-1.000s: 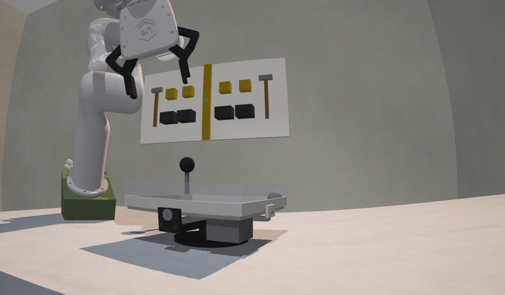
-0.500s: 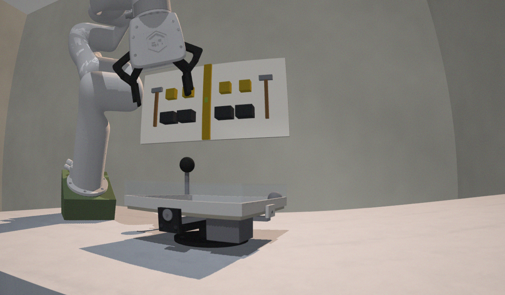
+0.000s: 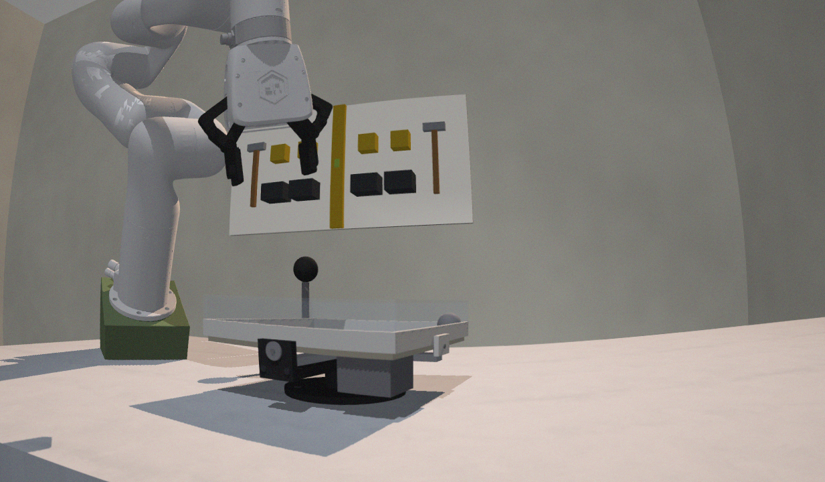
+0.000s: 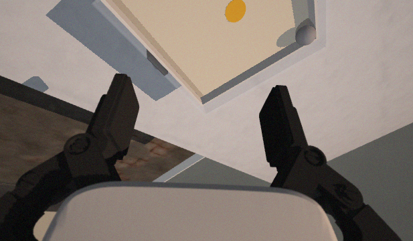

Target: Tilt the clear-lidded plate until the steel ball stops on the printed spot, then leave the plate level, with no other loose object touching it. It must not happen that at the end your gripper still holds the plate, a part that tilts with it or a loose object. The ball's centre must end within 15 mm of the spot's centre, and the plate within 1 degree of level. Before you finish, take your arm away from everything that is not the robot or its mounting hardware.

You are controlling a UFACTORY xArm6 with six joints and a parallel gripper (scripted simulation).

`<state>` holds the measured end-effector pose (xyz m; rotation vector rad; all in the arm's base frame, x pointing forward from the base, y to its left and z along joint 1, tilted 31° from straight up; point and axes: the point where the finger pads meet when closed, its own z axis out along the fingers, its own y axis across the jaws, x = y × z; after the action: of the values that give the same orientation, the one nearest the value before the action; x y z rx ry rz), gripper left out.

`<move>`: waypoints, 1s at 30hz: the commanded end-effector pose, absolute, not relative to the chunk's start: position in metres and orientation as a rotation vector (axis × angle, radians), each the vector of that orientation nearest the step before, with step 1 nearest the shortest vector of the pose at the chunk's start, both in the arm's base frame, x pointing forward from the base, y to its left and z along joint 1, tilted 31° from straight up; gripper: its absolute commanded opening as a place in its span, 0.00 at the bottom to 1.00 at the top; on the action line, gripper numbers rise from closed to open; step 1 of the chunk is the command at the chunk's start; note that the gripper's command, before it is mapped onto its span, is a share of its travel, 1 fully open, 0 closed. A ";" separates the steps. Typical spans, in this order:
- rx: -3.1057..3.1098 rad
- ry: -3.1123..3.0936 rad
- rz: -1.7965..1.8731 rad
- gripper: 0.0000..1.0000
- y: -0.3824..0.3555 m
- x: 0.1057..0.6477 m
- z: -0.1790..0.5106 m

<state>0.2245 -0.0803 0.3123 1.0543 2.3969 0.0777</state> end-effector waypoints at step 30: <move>0.362 2.661 -0.247 1.00 0.003 0.229 0.259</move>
<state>0.2280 -0.0077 0.2648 0.4502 2.6413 -0.2087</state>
